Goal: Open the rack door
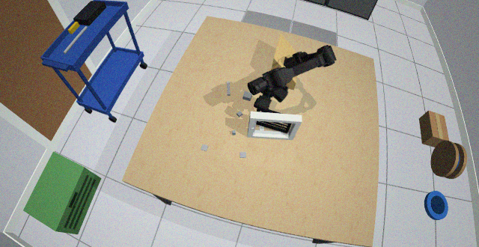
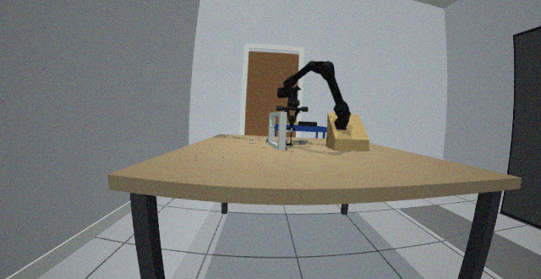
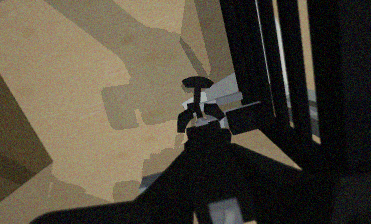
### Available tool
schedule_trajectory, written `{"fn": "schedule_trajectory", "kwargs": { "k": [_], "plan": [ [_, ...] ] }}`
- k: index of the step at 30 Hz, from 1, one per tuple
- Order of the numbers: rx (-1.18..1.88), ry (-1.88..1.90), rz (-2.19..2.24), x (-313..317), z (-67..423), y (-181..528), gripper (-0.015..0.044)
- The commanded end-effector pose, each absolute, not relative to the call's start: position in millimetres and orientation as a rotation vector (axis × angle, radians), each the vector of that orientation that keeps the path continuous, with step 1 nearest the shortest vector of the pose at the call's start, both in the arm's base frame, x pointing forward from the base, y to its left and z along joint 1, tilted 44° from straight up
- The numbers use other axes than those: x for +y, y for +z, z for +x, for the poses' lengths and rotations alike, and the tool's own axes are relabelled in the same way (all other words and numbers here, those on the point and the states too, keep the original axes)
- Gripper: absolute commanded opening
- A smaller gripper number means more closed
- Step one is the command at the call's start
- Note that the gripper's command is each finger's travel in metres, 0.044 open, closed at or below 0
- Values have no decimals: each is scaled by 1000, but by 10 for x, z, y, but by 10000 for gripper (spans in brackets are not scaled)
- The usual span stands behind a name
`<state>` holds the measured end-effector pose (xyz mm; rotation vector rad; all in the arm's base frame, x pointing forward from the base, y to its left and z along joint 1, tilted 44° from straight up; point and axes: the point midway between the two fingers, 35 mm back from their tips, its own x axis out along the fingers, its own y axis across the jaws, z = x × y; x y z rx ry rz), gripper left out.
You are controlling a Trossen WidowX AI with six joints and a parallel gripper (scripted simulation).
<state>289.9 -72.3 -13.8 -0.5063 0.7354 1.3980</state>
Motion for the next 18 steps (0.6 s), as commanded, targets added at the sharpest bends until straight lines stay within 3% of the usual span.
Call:
{"fn": "schedule_trajectory", "kwargs": {
  "k": [1,18],
  "plan": [
    [793,1354,-437,-698,2810,-104,9],
    [963,1226,-222,-545,2452,29,9]
  ]
}}
